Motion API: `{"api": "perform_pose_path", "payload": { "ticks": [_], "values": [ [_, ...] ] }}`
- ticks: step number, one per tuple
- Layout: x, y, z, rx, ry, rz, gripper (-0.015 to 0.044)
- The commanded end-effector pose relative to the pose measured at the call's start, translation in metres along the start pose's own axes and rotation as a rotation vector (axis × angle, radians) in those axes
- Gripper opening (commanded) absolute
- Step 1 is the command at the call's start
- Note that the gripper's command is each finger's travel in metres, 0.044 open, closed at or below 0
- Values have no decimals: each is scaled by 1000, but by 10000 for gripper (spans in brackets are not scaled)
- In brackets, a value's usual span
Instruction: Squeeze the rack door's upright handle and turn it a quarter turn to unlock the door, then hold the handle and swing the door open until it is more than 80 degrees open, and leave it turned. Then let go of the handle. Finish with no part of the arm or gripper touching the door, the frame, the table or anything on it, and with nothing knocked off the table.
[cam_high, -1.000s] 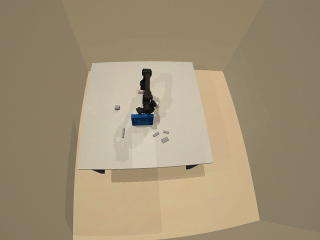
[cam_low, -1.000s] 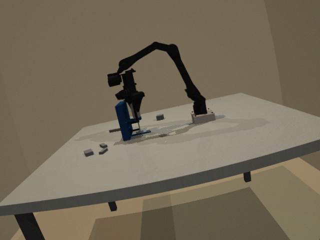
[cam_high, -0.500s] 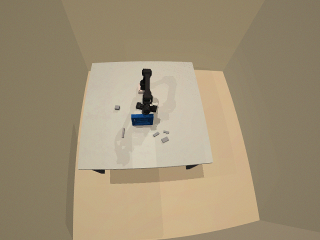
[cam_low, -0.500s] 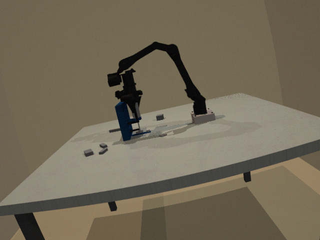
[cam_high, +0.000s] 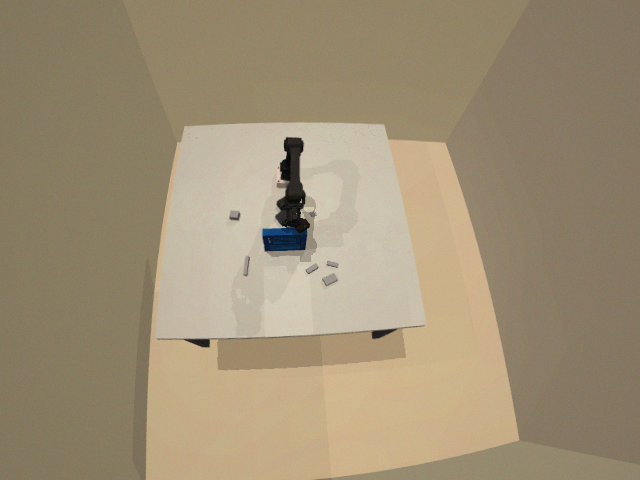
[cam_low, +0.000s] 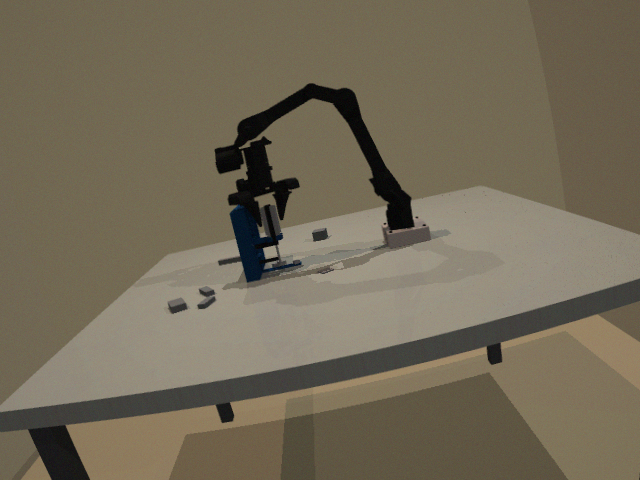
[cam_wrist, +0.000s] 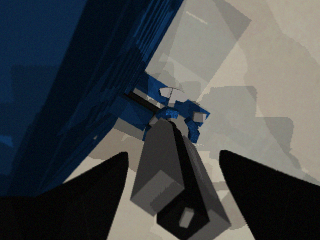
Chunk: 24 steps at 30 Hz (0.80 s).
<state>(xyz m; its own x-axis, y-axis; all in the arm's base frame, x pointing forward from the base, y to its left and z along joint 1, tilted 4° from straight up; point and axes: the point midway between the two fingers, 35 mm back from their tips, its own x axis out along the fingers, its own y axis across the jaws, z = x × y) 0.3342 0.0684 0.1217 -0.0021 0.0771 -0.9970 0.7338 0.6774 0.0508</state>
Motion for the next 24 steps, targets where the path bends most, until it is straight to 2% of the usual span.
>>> {"api": "perform_pose_path", "payload": {
  "ticks": [1,12,19,24],
  "values": [
    [0,0,1,180,-4,0,300],
    [0,0,1,717,-4,0,300],
    [0,0,1,749,-4,1,300],
    [0,0,1,749,-4,1,266]
  ]
}}
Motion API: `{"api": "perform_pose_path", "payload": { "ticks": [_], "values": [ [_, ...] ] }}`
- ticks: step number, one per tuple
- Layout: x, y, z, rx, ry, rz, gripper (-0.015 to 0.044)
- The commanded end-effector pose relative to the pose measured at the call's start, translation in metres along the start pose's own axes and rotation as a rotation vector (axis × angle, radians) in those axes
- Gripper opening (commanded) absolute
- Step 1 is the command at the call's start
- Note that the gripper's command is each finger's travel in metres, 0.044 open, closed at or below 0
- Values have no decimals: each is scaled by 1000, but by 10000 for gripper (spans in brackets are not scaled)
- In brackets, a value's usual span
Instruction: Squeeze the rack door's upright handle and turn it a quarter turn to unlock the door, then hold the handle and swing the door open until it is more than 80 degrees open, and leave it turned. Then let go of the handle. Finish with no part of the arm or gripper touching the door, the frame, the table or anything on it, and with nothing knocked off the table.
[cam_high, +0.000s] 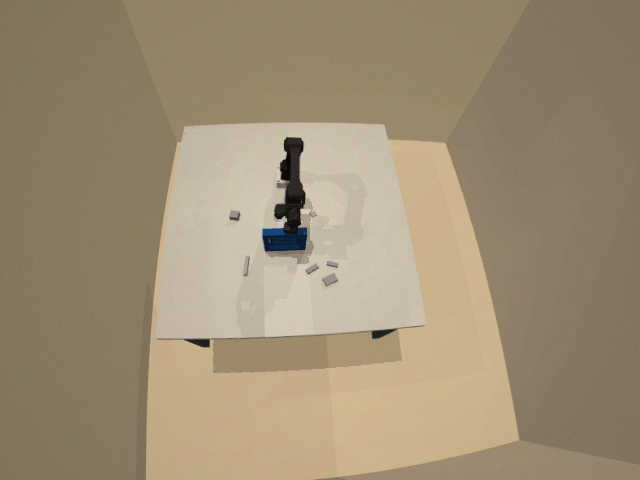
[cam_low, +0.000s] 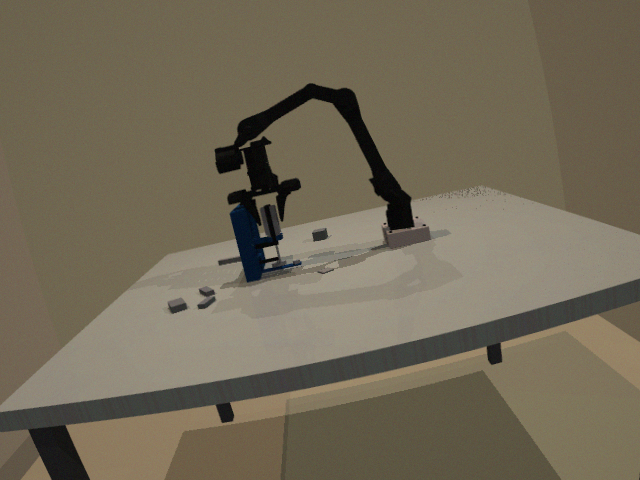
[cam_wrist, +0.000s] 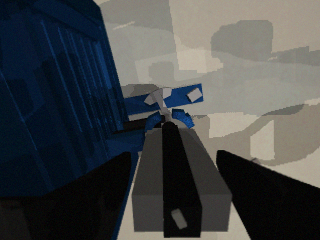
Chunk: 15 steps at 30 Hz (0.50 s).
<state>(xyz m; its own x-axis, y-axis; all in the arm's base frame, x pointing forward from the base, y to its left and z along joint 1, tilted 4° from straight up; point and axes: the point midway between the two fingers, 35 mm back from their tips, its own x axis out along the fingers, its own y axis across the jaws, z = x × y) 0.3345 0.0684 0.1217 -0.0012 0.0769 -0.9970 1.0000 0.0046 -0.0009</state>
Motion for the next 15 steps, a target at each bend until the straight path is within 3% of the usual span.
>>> {"api": "perform_pose_path", "payload": {
  "ticks": [1,15],
  "values": [
    [0,0,0,7,-3,1,260],
    [0,0,0,7,-3,1,166]
  ]
}}
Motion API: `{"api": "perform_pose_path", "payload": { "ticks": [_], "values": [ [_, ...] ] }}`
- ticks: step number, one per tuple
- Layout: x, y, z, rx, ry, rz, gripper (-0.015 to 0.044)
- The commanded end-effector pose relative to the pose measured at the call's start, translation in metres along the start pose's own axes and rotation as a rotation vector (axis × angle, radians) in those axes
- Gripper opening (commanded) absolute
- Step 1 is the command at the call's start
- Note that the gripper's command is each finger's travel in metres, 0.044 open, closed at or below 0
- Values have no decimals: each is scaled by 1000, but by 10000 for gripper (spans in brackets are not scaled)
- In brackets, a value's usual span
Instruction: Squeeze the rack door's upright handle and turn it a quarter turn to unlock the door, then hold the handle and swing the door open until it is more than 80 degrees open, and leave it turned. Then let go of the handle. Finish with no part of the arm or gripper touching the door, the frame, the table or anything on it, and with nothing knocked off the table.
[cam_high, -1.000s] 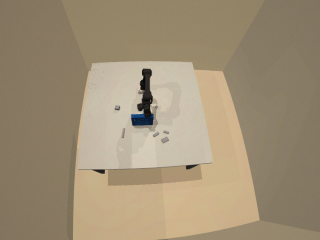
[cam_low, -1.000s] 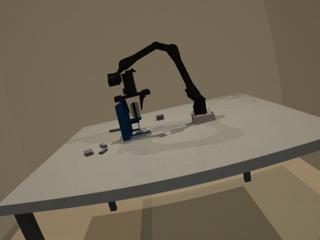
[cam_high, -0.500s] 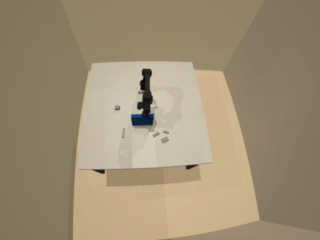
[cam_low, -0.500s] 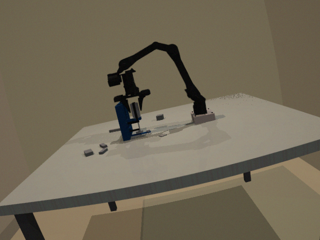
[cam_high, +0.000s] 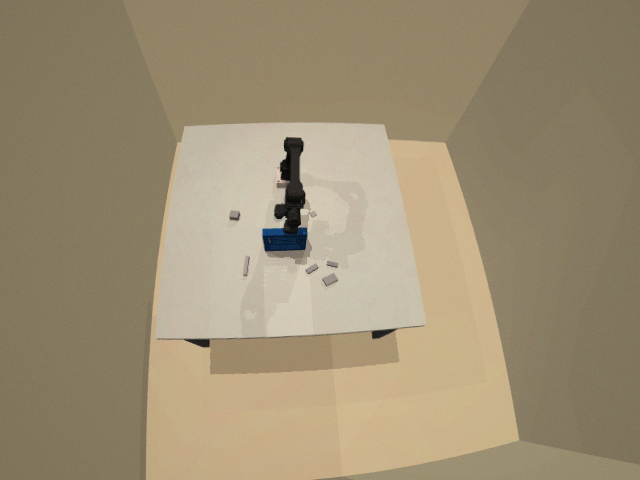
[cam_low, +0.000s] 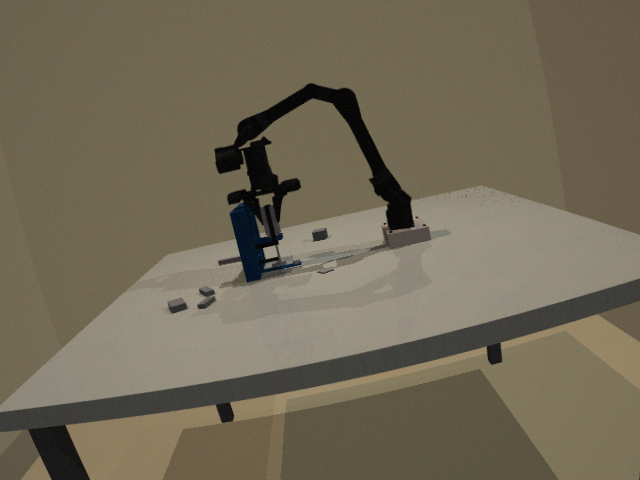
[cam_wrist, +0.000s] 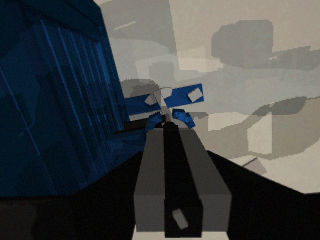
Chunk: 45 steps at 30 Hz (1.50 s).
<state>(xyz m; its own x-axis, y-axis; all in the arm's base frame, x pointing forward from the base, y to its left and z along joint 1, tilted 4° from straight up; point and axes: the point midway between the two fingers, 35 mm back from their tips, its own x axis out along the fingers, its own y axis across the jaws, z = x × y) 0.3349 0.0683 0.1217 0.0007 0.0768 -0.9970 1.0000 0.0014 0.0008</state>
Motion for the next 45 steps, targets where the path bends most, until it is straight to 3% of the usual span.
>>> {"api": "perform_pose_path", "payload": {
  "ticks": [1,21,45],
  "values": [
    [0,0,0,4,-3,-1,160],
    [0,0,0,4,-3,-1,28],
    [0,-14,12,-408,-4,-3,28]
  ]
}}
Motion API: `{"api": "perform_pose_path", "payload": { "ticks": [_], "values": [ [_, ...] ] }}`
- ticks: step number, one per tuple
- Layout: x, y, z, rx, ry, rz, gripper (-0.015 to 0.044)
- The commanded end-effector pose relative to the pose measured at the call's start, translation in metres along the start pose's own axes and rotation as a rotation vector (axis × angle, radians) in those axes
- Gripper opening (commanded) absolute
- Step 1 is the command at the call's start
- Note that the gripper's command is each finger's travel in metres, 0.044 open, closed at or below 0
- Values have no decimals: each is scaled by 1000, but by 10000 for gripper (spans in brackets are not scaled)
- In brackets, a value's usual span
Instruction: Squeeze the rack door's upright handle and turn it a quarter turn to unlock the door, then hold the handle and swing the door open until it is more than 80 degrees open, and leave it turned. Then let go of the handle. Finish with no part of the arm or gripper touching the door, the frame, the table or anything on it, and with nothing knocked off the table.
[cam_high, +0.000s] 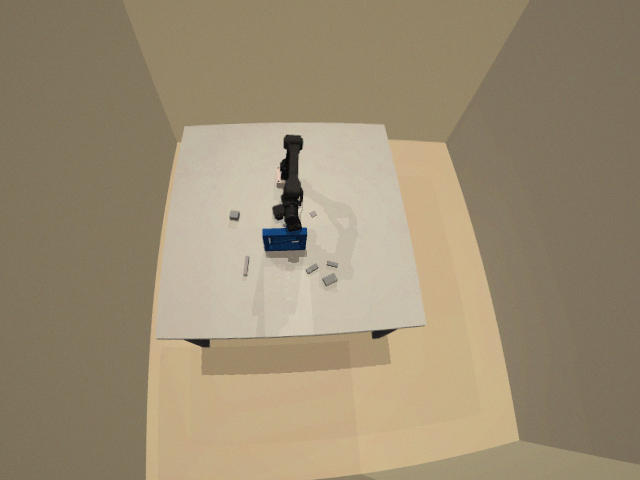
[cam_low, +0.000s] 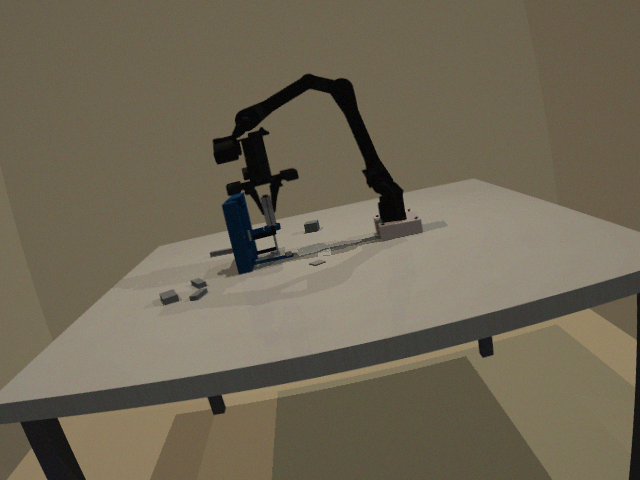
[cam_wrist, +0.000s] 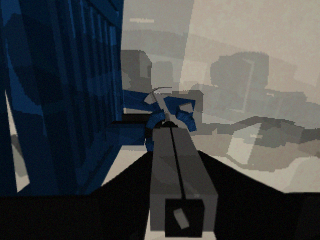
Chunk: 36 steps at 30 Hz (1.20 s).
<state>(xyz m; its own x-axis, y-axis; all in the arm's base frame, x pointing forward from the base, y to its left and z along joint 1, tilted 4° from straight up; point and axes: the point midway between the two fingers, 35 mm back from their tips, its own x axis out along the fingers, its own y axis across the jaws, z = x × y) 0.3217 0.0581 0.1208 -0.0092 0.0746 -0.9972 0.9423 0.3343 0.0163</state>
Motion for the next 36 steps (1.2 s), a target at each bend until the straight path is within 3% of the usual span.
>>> {"api": "perform_pose_path", "payload": {
  "ticks": [1,36],
  "values": [
    [0,-2,2,-87,-5,6,28],
    [1,-51,40,-672,-9,-1,28]
  ]
}}
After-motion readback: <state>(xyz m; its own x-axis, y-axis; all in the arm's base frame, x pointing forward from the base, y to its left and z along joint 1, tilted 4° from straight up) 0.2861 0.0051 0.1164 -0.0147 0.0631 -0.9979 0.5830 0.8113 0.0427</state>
